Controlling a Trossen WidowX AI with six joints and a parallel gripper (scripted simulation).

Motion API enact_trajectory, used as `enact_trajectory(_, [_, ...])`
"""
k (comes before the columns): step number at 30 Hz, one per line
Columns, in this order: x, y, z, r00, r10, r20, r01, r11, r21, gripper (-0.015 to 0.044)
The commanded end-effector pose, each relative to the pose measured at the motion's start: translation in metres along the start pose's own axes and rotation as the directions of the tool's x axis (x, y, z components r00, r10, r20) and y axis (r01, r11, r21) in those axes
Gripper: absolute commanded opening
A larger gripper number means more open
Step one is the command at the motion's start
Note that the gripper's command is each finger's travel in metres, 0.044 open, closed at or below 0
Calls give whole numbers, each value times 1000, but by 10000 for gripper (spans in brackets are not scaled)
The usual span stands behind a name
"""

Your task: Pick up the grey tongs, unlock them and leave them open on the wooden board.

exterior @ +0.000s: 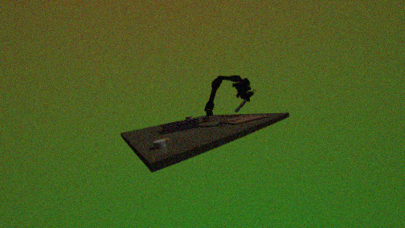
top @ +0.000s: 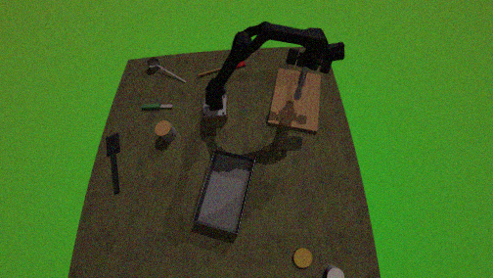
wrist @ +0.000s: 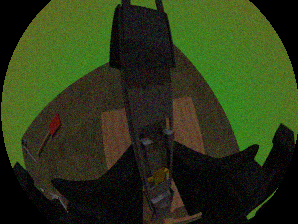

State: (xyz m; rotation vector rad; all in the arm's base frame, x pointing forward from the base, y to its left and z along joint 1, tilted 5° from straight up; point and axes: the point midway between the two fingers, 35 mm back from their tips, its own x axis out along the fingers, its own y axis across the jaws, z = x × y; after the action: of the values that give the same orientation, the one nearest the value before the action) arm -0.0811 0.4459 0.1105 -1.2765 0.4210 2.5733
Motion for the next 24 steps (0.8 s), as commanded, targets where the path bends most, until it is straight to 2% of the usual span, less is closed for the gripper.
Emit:
enact_trajectory(1, [-1, -1, 4, 996, -16, -91, 16, 1000, -5, -150])
enact_trajectory(11, [3, 2, 3, 949, -36, -313, 32, 999, -18, -150])
enact_trajectory(24, [-2, 8, 4, 826, -88, -557, 59, 996, -70, -150])
